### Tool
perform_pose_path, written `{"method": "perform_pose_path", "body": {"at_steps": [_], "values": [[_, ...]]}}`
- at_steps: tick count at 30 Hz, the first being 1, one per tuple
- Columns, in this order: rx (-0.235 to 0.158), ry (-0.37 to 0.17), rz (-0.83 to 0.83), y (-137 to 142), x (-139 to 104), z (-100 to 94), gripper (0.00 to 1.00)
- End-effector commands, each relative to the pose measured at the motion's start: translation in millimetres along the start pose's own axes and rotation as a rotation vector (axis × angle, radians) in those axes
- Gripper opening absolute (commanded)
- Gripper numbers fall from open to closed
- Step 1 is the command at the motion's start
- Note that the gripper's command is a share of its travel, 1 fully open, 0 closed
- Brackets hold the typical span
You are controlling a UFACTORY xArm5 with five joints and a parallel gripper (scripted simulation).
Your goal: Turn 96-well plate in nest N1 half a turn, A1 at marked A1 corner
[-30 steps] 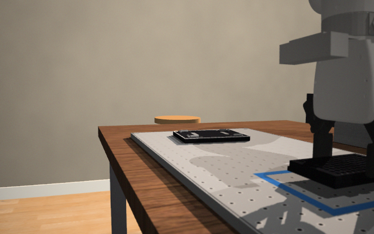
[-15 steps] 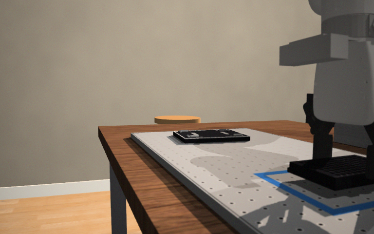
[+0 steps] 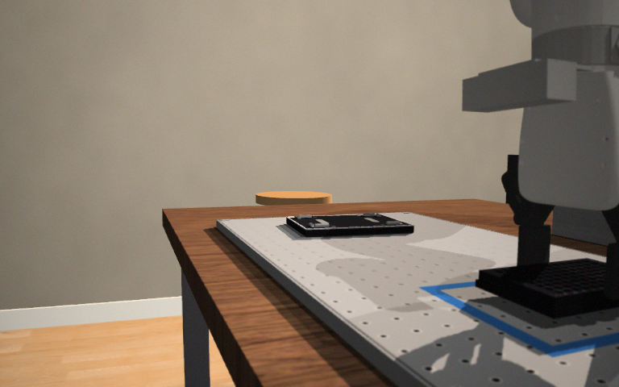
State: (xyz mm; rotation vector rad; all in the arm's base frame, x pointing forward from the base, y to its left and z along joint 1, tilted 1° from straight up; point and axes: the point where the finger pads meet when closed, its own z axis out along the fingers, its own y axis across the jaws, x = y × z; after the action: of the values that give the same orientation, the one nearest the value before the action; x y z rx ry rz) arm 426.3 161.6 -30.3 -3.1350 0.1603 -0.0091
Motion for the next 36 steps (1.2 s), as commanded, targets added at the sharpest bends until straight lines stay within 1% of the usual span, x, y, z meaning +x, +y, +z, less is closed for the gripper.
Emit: {"method": "perform_pose_path", "body": {"at_steps": [1, 36], "values": [[-0.012, 0.010, 0.000, -0.7, 1.3, -0.4, 0.00], [-0.012, 0.010, 0.000, -0.6, 1.4, 4.6, 0.00]]}}
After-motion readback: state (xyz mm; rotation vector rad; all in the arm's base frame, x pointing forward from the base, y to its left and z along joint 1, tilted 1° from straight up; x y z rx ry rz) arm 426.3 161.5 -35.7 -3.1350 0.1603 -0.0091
